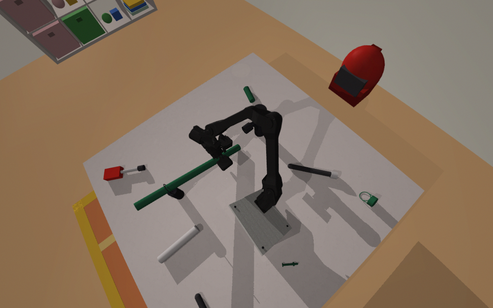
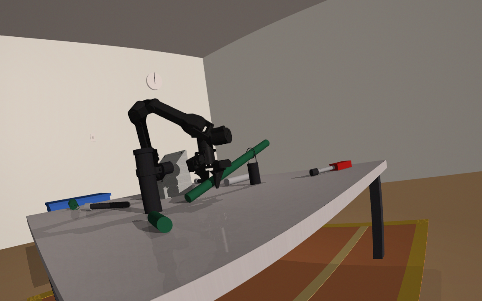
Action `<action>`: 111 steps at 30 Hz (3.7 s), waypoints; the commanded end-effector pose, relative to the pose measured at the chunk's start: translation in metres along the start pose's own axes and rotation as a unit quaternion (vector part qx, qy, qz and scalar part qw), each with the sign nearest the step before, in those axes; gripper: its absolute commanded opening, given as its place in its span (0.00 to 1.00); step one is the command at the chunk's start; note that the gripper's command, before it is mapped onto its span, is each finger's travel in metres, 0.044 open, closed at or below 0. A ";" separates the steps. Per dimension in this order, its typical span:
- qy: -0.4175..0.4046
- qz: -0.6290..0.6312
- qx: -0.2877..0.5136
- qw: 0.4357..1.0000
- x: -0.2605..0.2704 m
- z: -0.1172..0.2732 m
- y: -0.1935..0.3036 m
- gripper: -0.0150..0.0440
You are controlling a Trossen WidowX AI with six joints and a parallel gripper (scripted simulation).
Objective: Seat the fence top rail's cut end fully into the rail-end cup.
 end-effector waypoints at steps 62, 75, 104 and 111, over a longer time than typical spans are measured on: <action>0.005 -0.007 -0.133 0.991 -0.003 0.082 -0.010 0.25; 0.007 -0.007 -0.133 0.991 -0.002 0.083 -0.019 0.25; 0.016 -0.006 -0.131 0.991 -0.003 0.078 -0.029 0.25; 0.016 -0.005 -0.133 0.991 -0.003 0.079 -0.030 0.25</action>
Point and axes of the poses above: the point midway between the two fingers, 35 mm back from their tips, its own z axis back along the fingers, its own x axis across the jaws, y = z × x, the point moved 5 cm from there along z, back along the fingers
